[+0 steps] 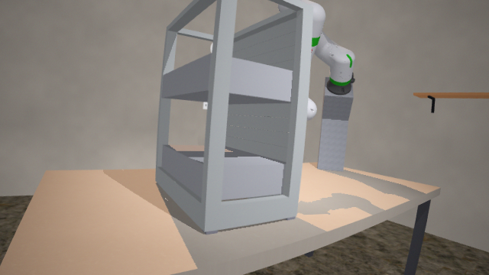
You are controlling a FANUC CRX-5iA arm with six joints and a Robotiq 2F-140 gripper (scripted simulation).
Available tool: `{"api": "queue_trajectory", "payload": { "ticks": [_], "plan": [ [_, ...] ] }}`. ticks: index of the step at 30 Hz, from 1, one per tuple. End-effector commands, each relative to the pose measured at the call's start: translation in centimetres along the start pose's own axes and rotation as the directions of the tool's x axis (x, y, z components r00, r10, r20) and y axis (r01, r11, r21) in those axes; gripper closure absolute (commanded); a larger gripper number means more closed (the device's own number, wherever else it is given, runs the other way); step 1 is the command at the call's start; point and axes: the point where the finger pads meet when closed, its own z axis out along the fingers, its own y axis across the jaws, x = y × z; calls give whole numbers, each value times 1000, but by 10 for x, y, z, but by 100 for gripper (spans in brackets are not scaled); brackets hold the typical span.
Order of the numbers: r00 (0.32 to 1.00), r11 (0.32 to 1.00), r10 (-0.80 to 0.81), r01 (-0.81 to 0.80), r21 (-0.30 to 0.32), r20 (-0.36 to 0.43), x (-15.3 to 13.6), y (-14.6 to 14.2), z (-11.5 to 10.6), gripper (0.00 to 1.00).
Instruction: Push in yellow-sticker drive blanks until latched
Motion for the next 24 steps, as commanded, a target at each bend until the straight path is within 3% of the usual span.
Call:
{"api": "queue_trajectory", "payload": {
  "ticks": [1,9,19,24],
  "plan": [
    [1000,1000,0,0,0,0,0,0,0,100],
    [1000,1000,0,0,0,0,0,0,-12,100],
    [1000,1000,0,0,0,0,0,0,-68,100],
    [1000,1000,0,0,0,0,0,0,-81,100]
  ]
}}
